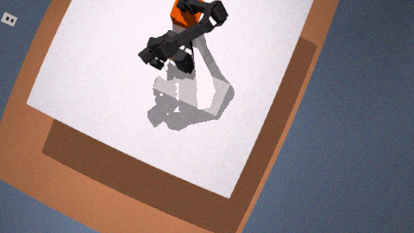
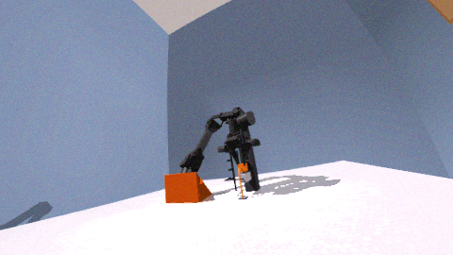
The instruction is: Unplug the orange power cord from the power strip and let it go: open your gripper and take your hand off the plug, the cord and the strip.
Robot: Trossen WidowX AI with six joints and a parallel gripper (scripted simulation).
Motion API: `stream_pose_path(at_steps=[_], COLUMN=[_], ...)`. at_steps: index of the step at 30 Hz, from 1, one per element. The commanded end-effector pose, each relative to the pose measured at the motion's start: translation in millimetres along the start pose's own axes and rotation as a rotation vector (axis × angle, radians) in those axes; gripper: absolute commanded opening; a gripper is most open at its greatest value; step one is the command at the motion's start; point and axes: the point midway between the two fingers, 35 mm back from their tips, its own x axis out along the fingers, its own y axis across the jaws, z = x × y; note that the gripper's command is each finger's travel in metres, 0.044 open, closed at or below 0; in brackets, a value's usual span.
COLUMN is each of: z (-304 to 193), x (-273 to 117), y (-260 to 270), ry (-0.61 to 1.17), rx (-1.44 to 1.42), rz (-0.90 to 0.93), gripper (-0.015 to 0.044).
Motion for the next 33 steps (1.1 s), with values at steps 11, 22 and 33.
stream_pose_path(at_steps=[11, 22, 33], z=[7.1, 25.4, 43.5], x=[-0.5, -1.2, -3.5], y=[1.6, 2.7, 2.0], ry=[0.0, -0.002, -0.003], rx=[-0.002, -0.001, 0.001], rz=[0.004, 0.004, 0.003], gripper=[0.0, 0.0, 0.0])
